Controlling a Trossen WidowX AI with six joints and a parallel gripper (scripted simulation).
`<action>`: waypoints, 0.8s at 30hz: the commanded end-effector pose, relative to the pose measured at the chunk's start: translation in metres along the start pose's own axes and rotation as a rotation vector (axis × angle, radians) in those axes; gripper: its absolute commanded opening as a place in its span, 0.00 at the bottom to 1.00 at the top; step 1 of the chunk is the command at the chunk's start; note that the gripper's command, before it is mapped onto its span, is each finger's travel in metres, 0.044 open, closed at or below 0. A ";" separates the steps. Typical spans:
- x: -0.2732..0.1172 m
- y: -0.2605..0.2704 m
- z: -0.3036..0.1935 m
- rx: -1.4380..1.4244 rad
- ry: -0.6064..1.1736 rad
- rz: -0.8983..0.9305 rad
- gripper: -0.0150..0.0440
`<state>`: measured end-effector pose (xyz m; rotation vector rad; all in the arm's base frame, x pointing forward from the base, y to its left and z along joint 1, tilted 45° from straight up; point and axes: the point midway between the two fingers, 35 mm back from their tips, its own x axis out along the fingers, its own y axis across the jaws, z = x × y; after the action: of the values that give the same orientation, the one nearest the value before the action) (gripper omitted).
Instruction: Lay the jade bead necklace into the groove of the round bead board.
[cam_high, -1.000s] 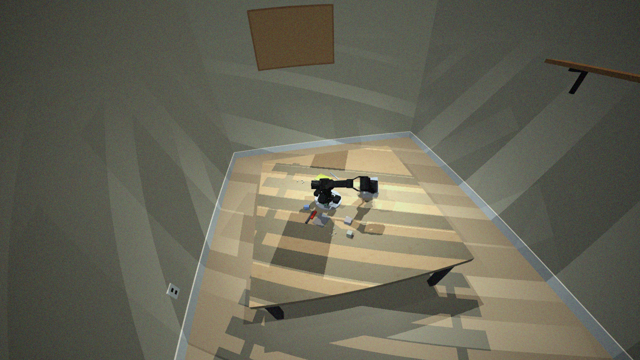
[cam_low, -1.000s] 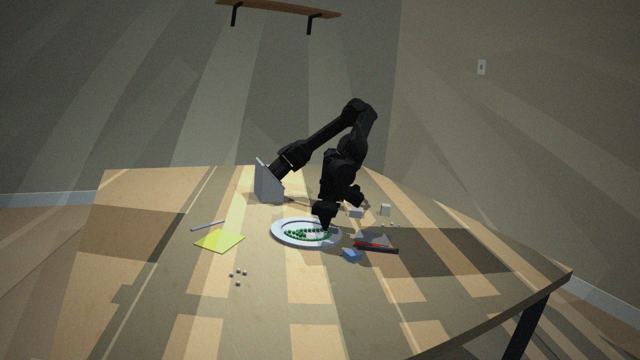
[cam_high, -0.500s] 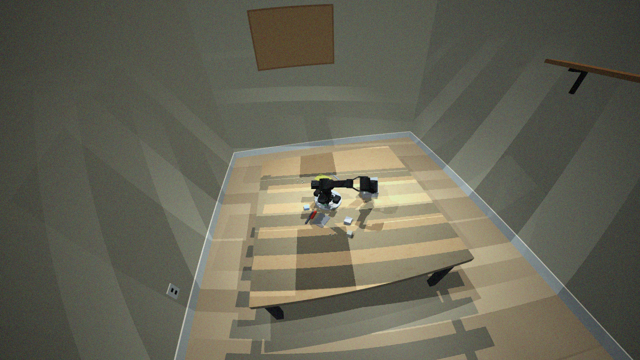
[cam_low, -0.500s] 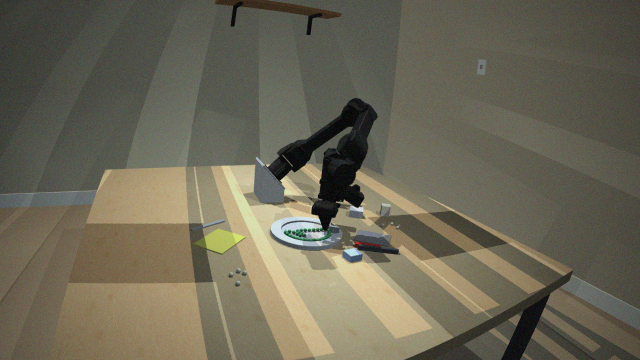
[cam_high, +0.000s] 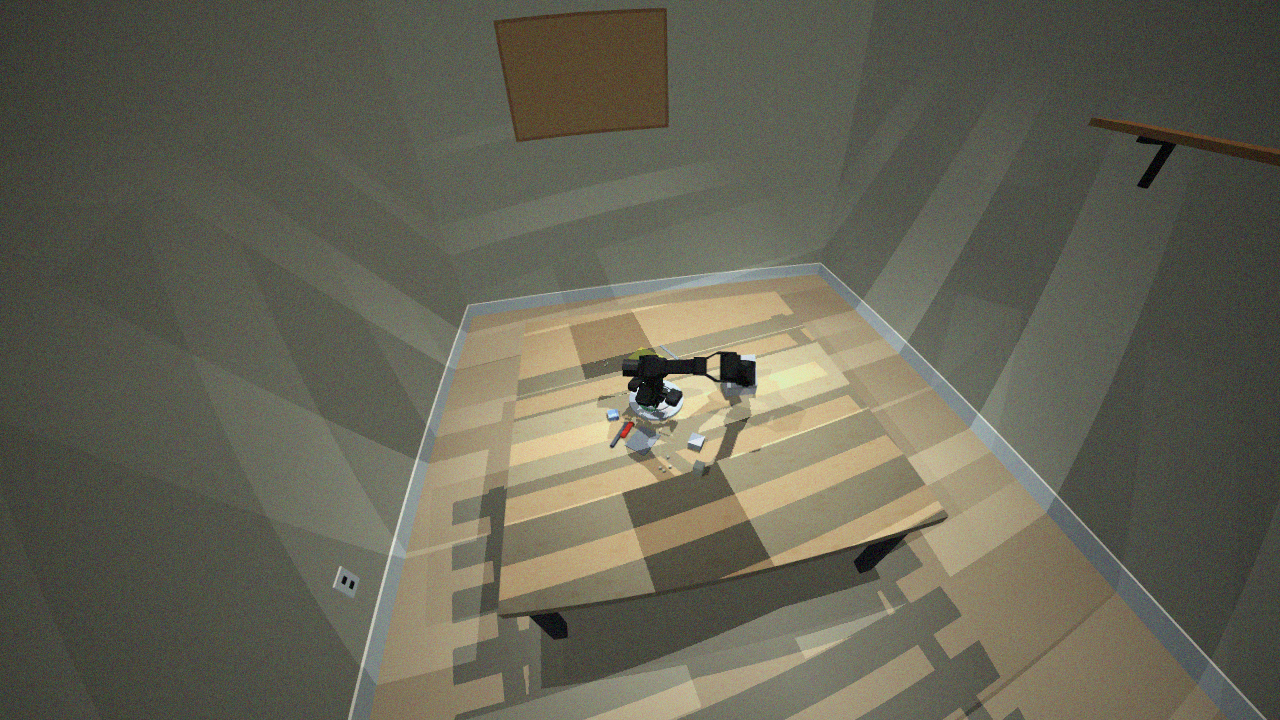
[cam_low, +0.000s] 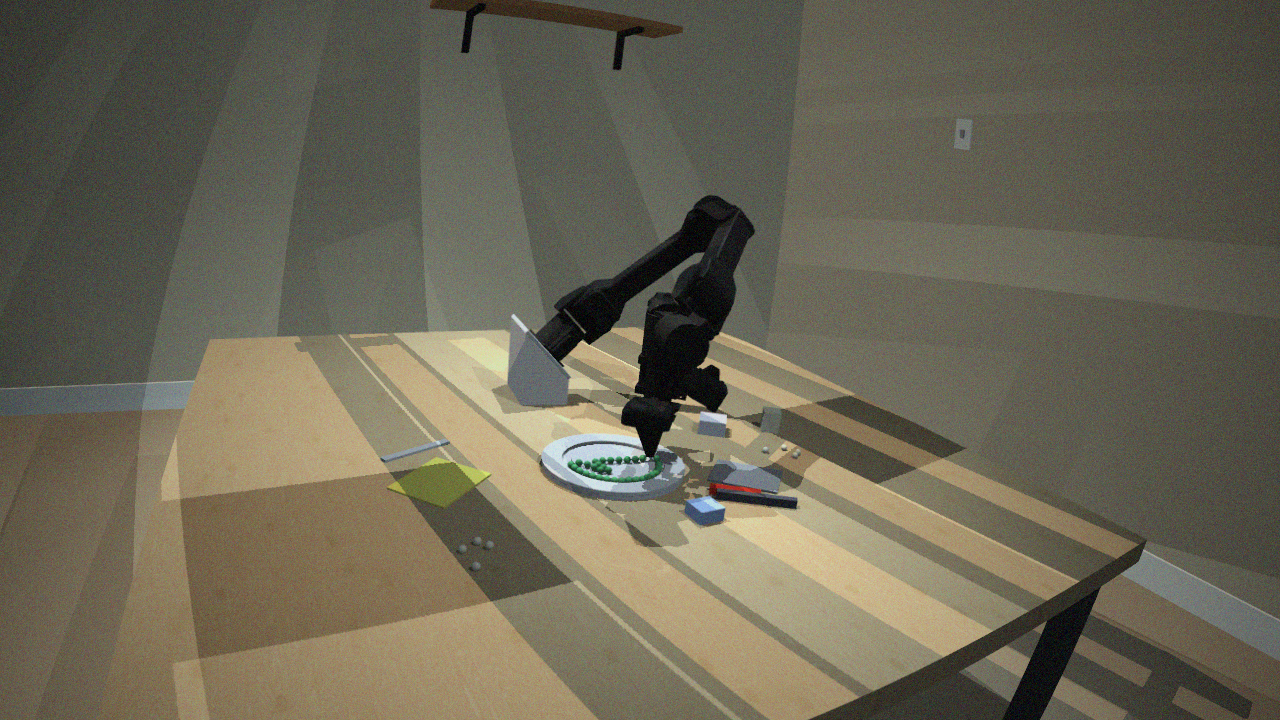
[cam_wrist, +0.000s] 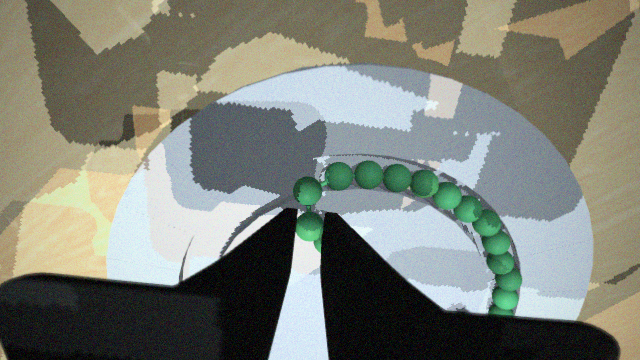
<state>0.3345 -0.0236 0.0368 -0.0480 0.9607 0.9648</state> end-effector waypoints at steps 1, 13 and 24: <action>-0.001 0.009 0.005 -0.003 -0.003 0.001 0.25; 0.005 0.014 0.006 -0.002 -0.003 0.001 0.25; 0.005 0.012 0.007 -0.006 -0.004 -0.007 0.43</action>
<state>0.3315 -0.0104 0.0419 -0.0535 0.9538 0.9617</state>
